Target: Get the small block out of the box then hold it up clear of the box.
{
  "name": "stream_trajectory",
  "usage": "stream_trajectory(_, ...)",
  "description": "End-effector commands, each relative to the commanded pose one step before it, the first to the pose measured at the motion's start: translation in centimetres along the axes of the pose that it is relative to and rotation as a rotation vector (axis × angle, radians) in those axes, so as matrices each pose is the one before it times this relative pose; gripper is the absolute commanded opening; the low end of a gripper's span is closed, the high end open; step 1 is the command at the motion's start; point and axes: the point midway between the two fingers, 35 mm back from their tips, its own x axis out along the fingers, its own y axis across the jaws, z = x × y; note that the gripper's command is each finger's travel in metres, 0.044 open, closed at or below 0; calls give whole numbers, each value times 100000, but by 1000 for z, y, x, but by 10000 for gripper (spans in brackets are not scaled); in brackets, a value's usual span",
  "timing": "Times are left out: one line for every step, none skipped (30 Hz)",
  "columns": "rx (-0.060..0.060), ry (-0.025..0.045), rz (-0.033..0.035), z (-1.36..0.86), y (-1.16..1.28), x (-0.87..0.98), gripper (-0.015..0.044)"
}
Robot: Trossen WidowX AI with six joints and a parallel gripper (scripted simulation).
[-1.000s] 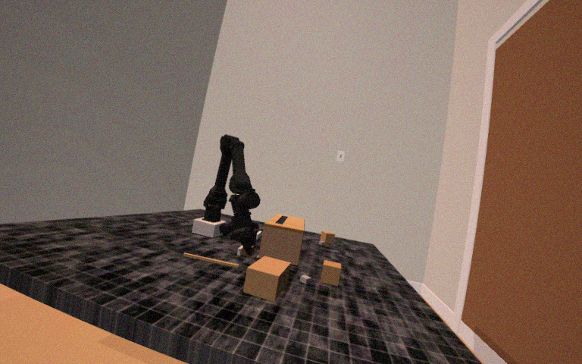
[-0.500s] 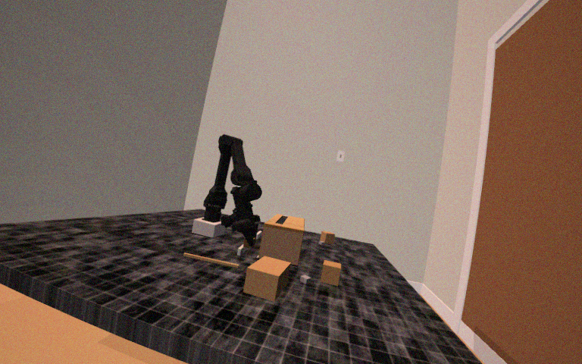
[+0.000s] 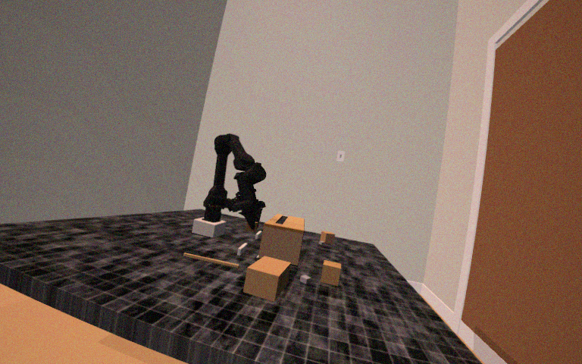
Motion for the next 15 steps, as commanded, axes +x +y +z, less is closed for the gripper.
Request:
stream_trajectory(6253, -126, 3148, -153, -511, -1159, 0)
stream_trajectory(1933, 178, 924, -39, -136, -368, 0)
stream_trajectory(1942, 213, 918, -31, -133, -368, 0)
stream_trajectory(1951, 247, 911, -22, -130, -369, 0)
stream_trajectory(1960, 281, 903, -14, -127, -370, 0)
stream_trajectory(1969, 315, 894, -6, -123, -371, 0)
stream_trajectory(1978, 348, 883, 2, -119, -371, 0)
stream_trajectory(1987, 381, 871, 9, -114, -371, 0)
stream_trajectory(1997, 413, 858, 16, -110, -372, 0)
stream_trajectory(2005, 445, 843, 23, -104, -371, 0)
stream_trajectory(2016, 476, 829, 30, -99, -372, 0)
stream_trajectory(2026, 507, 812, 37, -93, -372, 0)
stream_trajectory(2036, 537, 795, 43, -87, -371, 0)
stream_trajectory(2046, 566, 777, 49, -81, -371, 0)
stream_trajectory(2056, 594, 757, 54, -74, -370, 0)
